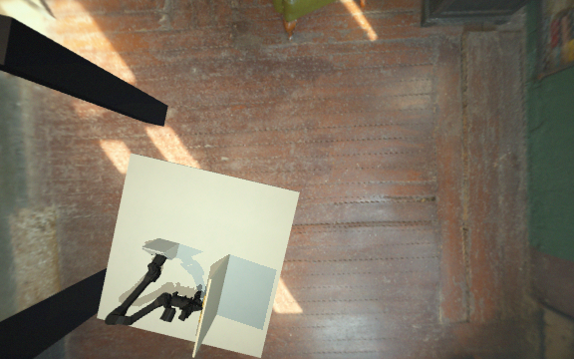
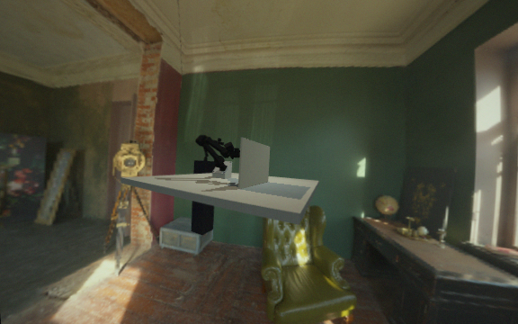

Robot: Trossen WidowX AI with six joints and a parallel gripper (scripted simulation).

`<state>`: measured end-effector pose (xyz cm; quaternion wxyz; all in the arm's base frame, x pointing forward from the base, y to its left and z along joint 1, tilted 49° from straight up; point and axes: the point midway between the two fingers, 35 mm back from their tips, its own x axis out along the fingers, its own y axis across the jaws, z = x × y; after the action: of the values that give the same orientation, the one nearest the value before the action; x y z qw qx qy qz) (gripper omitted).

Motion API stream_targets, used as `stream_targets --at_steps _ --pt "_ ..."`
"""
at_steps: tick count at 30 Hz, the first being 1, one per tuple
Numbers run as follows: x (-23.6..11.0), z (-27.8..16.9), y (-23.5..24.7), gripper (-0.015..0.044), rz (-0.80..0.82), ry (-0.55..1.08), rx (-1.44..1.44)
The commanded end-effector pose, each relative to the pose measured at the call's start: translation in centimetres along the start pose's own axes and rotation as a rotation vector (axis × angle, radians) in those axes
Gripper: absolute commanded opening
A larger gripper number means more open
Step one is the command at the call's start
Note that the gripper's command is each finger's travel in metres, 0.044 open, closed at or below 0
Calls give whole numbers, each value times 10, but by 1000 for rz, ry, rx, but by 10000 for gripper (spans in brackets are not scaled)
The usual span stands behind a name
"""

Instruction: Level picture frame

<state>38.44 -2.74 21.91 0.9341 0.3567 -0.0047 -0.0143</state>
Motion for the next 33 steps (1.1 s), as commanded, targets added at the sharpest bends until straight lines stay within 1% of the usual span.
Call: stream_targets --at_steps 1,2,12,15,17,22,28,32,33 --pt "0 0 0 0 -3 -1 -31" --pt "0 0 0 0 -3 -1 -31" --pt "0 0 0 260 0 0 -11" --pt "0 0 0 260 0 0 -11" --pt "-6 2 1 260 0 0 7" --pt "-49 7 1 260 -1 1 141" --pt "-95 1 -7 260 -3 2 302" --pt "-100 -1 -8 260 -3 2 320" --pt "-93 4 -4 260 1 -6 283"
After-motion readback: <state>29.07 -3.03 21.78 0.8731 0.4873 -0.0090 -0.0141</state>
